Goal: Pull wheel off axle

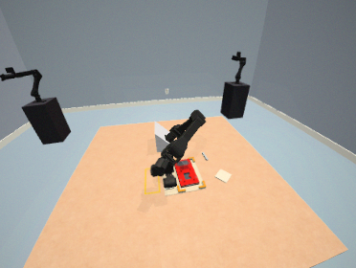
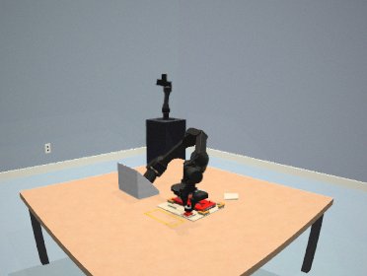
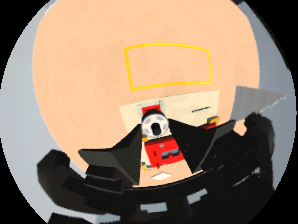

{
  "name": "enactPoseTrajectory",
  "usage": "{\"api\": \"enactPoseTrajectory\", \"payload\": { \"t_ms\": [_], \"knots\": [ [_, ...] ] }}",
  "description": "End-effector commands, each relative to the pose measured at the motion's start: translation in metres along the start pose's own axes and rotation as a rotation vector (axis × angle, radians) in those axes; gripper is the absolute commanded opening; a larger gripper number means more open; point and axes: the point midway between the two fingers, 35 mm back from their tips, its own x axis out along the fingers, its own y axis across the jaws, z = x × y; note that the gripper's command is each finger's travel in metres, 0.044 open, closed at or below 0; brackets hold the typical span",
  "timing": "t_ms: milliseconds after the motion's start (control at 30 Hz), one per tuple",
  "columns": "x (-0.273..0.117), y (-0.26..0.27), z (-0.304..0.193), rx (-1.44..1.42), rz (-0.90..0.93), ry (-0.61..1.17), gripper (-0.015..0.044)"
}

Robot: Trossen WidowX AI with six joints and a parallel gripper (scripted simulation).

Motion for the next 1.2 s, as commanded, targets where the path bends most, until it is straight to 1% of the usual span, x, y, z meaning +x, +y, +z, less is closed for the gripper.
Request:
{"api": "enactPoseTrajectory", "payload": {
  "t_ms": [0,167,1167],
  "knots": [
    [0.0,0.0,0.0,-0.002,0.0,0.0,0.0135],
    [-0.001,0.0,0.0,-0.001,0.0,0.0,0.0004],
    [-0.011,0.001,0.0,0.002,0.0,0.0,0.0]
  ]
}}
